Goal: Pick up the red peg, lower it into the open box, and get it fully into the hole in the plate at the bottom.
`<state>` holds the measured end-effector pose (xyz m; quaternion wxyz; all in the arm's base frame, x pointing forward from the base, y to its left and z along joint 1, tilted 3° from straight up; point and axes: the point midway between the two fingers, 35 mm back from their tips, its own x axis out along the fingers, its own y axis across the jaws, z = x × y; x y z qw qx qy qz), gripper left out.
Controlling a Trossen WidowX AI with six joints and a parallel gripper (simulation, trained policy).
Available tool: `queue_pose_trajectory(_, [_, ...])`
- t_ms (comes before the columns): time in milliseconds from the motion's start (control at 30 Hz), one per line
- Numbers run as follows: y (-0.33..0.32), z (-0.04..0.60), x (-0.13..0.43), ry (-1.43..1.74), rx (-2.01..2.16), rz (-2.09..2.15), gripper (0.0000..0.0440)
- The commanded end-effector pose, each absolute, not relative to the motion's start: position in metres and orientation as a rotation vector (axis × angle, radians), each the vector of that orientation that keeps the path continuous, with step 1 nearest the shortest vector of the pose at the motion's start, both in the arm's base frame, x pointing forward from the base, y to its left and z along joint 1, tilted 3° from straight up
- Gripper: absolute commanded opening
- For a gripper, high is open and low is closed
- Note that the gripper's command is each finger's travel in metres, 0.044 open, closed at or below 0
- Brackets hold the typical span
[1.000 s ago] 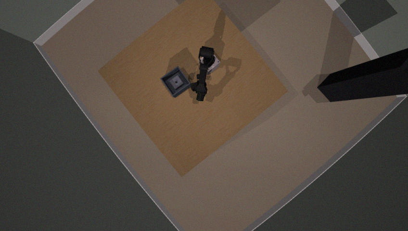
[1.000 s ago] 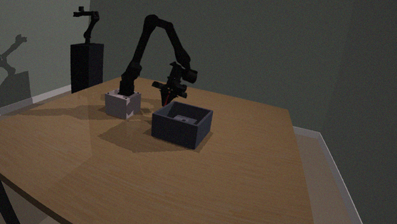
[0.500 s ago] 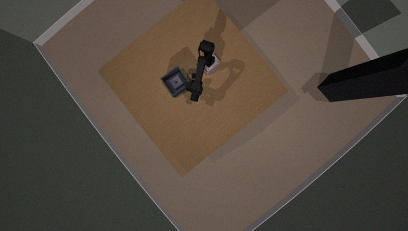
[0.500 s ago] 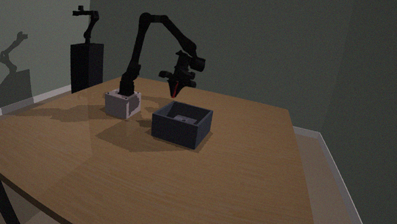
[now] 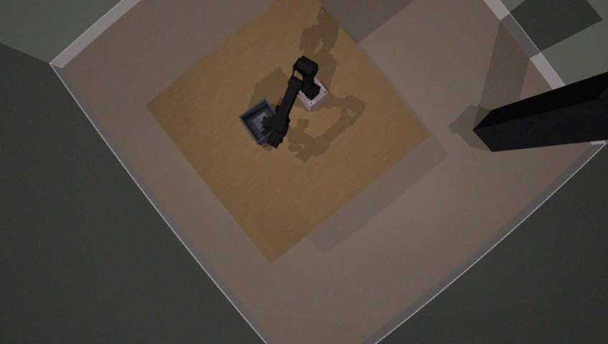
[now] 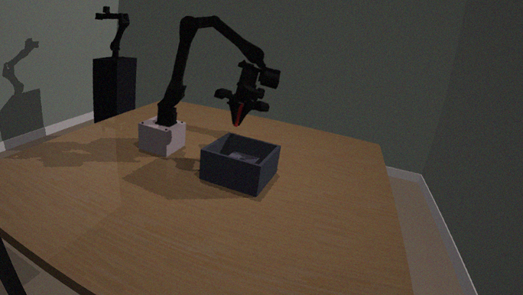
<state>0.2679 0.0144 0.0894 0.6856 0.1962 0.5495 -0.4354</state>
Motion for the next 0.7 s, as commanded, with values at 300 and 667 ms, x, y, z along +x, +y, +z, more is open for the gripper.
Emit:
queue_pose_trajectory(300, [-0.041,0.081,0.301,1.195,0.506,-1.004,0.0])
queue_pose_trajectory(667, [-0.074,0.058,0.322,1.23,0.525,-0.931,0.0])
